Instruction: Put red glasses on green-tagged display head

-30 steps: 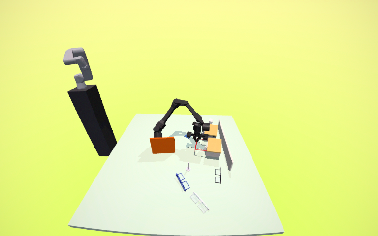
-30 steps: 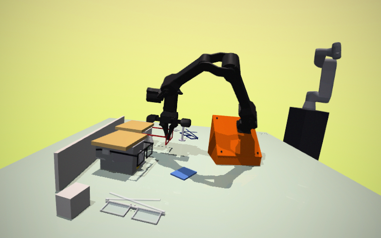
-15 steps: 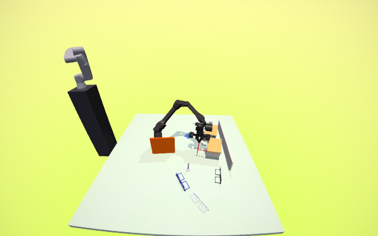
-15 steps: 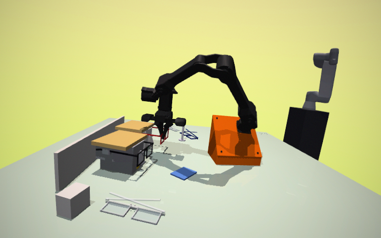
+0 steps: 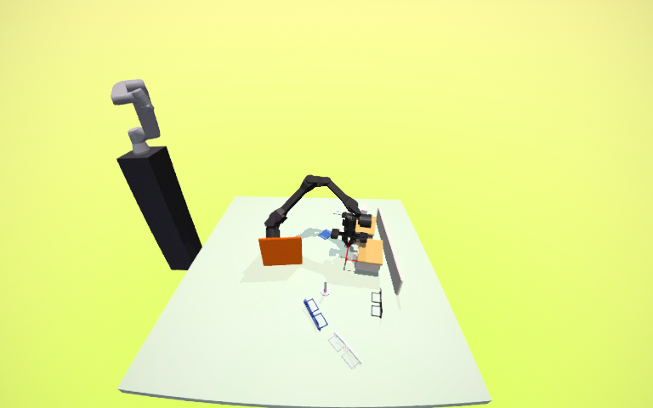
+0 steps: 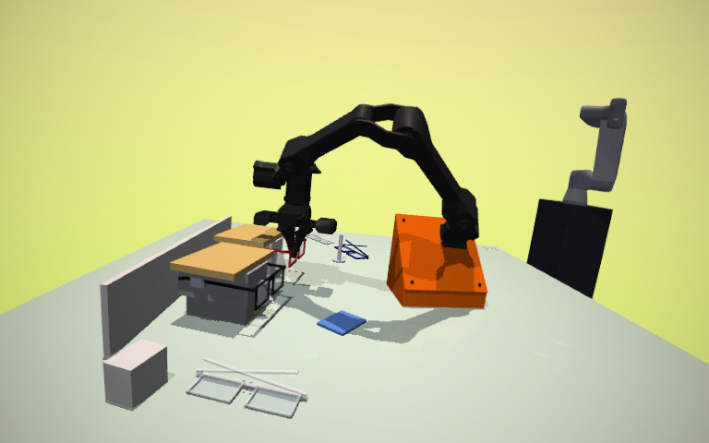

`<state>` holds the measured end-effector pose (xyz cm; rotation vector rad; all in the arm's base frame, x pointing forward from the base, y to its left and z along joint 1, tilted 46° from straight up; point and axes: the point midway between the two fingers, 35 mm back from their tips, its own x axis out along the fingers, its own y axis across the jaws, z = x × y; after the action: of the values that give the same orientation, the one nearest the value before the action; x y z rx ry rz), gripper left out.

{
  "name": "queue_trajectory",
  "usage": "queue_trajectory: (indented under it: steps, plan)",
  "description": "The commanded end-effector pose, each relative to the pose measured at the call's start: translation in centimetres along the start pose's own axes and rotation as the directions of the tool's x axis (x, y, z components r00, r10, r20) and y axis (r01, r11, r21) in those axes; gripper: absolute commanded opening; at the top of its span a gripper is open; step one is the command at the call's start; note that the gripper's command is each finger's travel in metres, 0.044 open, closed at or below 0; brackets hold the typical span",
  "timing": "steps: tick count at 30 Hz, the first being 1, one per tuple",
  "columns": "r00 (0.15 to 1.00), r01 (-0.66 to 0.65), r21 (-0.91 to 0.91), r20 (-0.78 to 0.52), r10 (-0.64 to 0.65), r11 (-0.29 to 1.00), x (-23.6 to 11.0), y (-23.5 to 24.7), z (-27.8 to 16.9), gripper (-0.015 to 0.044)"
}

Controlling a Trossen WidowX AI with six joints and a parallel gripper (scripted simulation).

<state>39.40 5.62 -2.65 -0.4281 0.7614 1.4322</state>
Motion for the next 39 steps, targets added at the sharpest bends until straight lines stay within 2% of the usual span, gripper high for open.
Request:
queue_trajectory:
  steps: [1, 16, 39]
  plan:
    - [1.000, -0.002, 0.000, 0.005, 0.002, 1.000, 0.2, -0.6, 0.0, 0.0000]
    - [1.000, -0.001, -0.001, 0.005, 0.001, 1.000, 0.2, -2.3, 0.1, 0.0000]
    - [1.000, -0.001, -0.001, 0.005, 0.001, 1.000, 0.5, -2.4, 0.1, 0.0000]
